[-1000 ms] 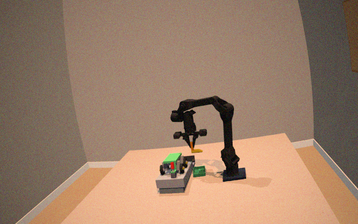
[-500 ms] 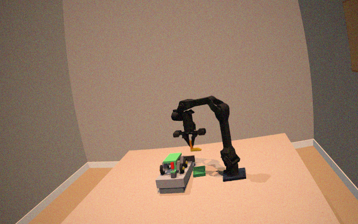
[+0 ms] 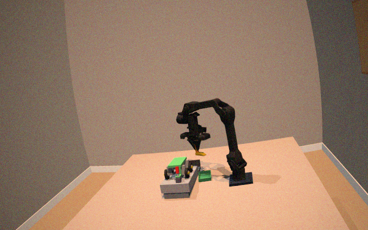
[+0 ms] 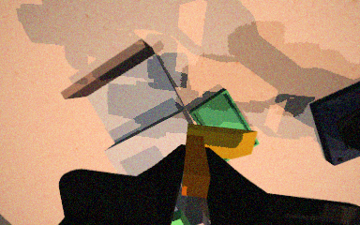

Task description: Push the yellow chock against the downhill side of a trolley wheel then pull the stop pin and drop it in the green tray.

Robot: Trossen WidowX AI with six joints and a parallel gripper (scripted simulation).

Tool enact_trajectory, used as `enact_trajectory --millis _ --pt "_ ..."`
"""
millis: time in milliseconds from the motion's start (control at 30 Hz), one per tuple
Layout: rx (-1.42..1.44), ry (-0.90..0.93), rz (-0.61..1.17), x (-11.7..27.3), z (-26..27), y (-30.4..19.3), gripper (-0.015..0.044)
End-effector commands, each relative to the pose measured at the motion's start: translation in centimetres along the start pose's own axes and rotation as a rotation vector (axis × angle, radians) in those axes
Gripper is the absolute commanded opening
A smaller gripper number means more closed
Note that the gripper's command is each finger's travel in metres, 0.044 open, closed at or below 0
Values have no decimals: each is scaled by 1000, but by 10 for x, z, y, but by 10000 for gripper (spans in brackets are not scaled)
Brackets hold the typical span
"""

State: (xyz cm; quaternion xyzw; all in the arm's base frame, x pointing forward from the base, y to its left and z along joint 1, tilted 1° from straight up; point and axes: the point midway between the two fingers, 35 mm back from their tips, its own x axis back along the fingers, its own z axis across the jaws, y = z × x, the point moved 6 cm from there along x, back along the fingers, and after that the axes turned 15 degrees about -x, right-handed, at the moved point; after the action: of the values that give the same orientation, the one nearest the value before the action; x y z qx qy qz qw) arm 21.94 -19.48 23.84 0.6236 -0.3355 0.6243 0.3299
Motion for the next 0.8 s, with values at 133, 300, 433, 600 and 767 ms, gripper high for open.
enact_trajectory --millis 133,300,433,600,767 --pt "-272 -23 13 -1 3 0 0" --pt "-453 -33 18 -1 4 1 0" --pt "-597 -42 21 -2 4 2 0" --pt "-778 -55 24 -2 5 3 0" --pt "-953 -68 24 -2 6 4 0"
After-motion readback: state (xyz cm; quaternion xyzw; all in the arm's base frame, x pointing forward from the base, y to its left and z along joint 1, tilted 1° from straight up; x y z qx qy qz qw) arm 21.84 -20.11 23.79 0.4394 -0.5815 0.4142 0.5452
